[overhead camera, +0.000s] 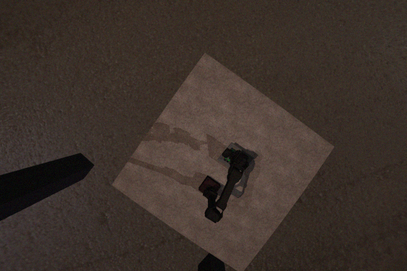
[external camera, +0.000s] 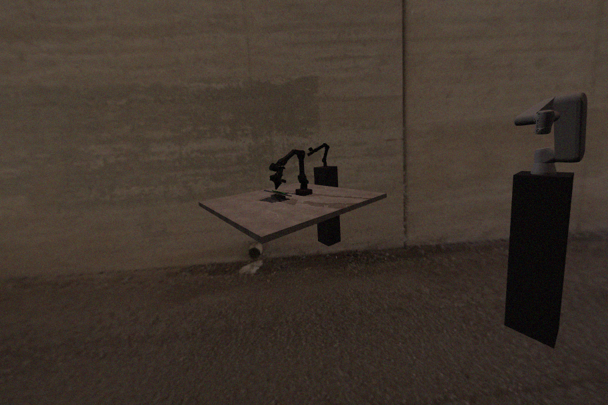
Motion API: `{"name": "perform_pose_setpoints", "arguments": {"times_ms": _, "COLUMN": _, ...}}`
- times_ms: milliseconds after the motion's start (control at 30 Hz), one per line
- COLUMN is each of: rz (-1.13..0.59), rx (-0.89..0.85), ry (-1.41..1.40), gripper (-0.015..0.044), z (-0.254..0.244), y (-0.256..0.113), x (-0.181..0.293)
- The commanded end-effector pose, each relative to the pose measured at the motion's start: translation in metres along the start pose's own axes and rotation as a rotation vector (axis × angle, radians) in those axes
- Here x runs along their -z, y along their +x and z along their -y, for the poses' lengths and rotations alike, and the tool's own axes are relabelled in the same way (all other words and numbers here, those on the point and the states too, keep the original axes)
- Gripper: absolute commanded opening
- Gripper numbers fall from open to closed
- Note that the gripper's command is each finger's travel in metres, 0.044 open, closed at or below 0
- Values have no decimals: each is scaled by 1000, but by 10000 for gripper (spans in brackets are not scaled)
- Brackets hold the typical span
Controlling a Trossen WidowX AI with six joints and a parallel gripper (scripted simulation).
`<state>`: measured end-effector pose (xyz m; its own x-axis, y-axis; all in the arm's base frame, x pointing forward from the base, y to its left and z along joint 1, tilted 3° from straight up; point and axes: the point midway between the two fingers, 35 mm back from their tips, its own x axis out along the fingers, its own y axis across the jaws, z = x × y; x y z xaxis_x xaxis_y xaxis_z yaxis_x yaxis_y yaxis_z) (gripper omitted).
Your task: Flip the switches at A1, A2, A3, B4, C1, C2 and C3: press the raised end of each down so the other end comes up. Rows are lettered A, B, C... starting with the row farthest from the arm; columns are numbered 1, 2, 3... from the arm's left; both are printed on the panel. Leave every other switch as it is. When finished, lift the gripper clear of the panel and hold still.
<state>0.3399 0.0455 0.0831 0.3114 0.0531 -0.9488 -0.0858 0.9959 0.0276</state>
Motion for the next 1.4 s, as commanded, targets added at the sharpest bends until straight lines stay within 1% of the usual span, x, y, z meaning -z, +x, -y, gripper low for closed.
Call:
{"name": "perform_pose_setpoints", "arguments": {"times_ms": 0, "rz": -3, "rx": -4, "ry": -4, "gripper": 0, "z": -1, "y": 7, "x": 1}}
{"name": "perform_pose_setpoints", "arguments": {"times_ms": 1367, "rz": -3, "rx": -4, "ry": -4, "gripper": 0, "z": -1, "y": 12, "x": 1}}
